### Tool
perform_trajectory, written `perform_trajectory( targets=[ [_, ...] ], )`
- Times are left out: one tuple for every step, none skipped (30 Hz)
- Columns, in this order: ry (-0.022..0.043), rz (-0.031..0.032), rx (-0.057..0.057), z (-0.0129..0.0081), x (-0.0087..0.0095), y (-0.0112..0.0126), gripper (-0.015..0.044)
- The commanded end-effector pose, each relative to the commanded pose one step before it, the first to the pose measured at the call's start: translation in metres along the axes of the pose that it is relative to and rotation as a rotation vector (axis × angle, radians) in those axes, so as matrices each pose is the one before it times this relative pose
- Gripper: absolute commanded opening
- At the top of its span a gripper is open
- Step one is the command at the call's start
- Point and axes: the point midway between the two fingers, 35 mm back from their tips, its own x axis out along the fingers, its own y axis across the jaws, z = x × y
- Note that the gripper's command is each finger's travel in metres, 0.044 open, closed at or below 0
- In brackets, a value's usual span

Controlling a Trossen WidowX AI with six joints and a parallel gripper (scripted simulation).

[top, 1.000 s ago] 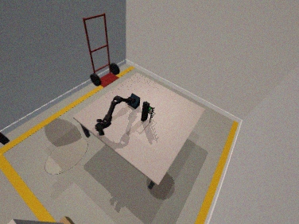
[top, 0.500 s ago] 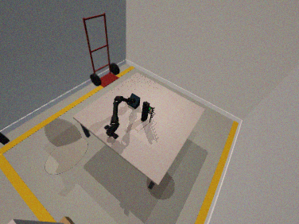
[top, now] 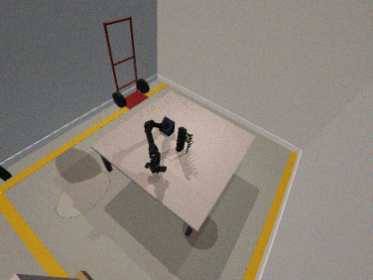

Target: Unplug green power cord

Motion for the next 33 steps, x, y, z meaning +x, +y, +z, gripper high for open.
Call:
perform_trajectory(
  targets=[
    [0.00636, 0.10657, -0.0853, -0.00768, -0.00843, 0.04293, 0.0160],
    [-0.00142, 0.02992, -0.0223, -0.00054, -0.00242, 0.01224, 0.0160],
    [-0.00163, 0.02984, -0.0225, -0.00043, -0.00236, 0.01228, 0.0160],
    [-0.00184, 0.02985, -0.0227, -0.00033, -0.00231, 0.01236, 0.0160],
    [-0.00204, 0.02975, -0.0228, -0.00022, -0.00225, 0.01239, 0.0160],
    [-0.00223, 0.02965, -0.0230, -0.00011, -0.00218, 0.01242, 0.0160],
    [-0.00242, 0.02954, -0.0231, 0.00000, -0.00212, 0.01245, 0.0160],
    [-0.00261, 0.02943, -0.0232, 0.00011, -0.00205, 0.01248, 0.0160],
    [-0.00277, 0.02931, -0.0233, 0.00021, -0.00199, 0.01250, 0.0160],
    [-0.00281, 0.02915, -0.0236, 0.00029, -0.00191, 0.01253, 0.0160],
    [-0.00268, 0.02893, -0.0239, 0.00032, -0.00181, 0.01256, 0.0160],
    [-0.00250, 0.02869, -0.0242, 0.00035, -0.00172, 0.01259, 0.0160],
    [-0.00245, 0.02869, -0.0247, 0.00041, -0.00164, 0.01270, 0.0160],
    [-0.00258, 0.02866, -0.0249, 0.00051, -0.00158, 0.01276, 0.0160],
    [-0.00273, 0.02852, -0.0251, 0.00062, -0.00151, 0.01278, 0.0160],
    [-0.00290, 0.02839, -0.0252, 0.00074, -0.00145, 0.01279, 0.0160],
    [-0.00306, 0.02826, -0.0254, 0.00085, -0.00138, 0.01279, 0.0160],
    [-0.00321, 0.02812, -0.0255, 0.00097, -0.00131, 0.01280, 0.0160],
    [-0.00336, 0.02799, -0.0256, 0.00108, -0.00124, 0.01280, 0.0160],
    [-0.00350, 0.02785, -0.0257, 0.00120, -0.00117, 0.01280, 0.0160],
    [-0.00364, 0.02771, -0.0259, 0.00131, -0.00111, 0.01280, 0.0160],
    [-0.00377, 0.02757, -0.0260, 0.00142, -0.00104, 0.01280, 0.0160],
    [-0.00205, 0.02264, -0.0266, 0.00130, -0.00150, 0.01136, 0.0160],
    [-0.00220, 0.02228, -0.0265, 0.00141, -0.00145, 0.01123, 0.0160],
    [-0.00237, 0.02214, -0.0266, 0.00152, -0.00142, 0.01121, 0.0160],
    [-0.00253, 0.02199, -0.0267, 0.00164, -0.00138, 0.01118, 0.0160],
    [-0.00268, 0.02185, -0.0268, 0.00175, -0.00134, 0.01116, 0.0160],
    [-0.00283, 0.02170, -0.0270, 0.00187, -0.00131, 0.01113, 0.0160],
    [-0.00298, 0.02155, -0.0271, 0.00198, -0.00127, 0.01111, 0.0160],
    [-0.00312, 0.02140, -0.0272, 0.00209, -0.00123, 0.01108, 0.0160],
    [-0.00326, 0.02125, -0.0273, 0.00220, -0.00120, 0.01105, 0.0160],
    [-0.00340, 0.02110, -0.0275, 0.00231, -0.00116, 0.01102, 0.0160],
    [-0.00376, 0.02231, -0.0294, 0.00258, -0.00121, 0.01170, 0.0160]
  ],
)
